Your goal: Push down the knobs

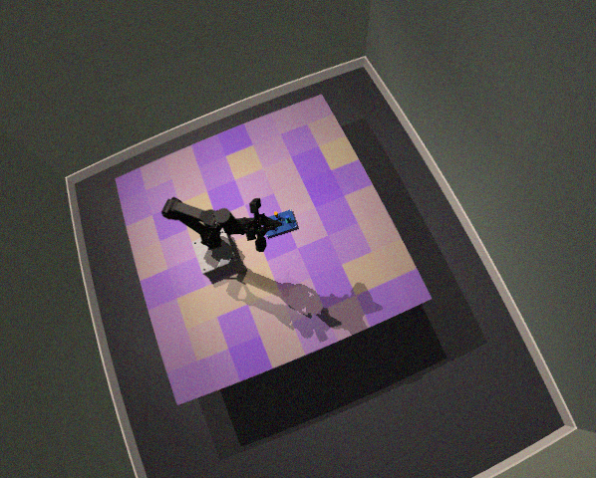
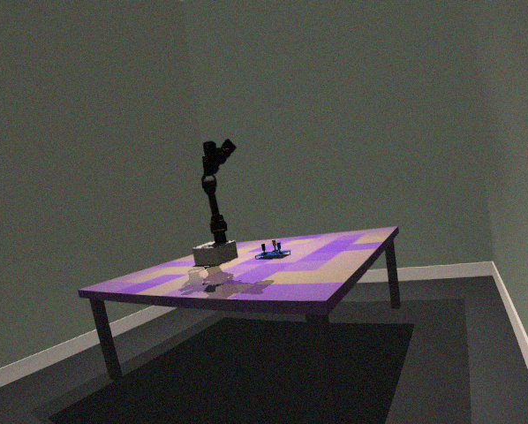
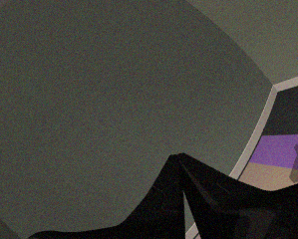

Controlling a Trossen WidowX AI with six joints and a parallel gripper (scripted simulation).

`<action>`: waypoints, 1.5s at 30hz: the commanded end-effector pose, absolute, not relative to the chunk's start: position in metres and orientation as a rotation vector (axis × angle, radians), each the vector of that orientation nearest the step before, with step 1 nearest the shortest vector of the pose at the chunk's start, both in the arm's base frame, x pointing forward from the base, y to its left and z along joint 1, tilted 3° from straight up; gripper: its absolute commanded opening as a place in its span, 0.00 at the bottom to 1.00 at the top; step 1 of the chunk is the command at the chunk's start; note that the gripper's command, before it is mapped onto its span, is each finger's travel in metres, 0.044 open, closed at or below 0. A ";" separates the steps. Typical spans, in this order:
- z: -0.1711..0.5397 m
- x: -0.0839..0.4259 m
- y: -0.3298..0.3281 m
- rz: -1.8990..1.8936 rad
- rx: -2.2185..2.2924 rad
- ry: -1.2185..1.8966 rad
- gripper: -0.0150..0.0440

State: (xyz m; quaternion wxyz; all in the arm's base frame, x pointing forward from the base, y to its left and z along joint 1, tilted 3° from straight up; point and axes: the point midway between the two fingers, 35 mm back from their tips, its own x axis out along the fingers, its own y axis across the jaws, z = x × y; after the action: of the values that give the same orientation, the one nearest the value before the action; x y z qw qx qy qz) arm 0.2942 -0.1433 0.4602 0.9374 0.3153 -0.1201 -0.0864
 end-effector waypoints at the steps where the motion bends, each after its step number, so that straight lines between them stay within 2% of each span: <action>1: 0.441 0.307 -0.140 -0.180 0.645 -0.176 0.25; 24: 0.315 0.363 -0.105 -0.184 0.410 0.315 0.25; 45: 0.203 0.367 -0.047 -0.019 0.064 0.780 0.25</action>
State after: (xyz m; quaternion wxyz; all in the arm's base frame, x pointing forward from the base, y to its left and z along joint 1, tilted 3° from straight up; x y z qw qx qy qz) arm 0.3696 -0.0553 0.2186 0.9350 0.0608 0.3485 -0.0240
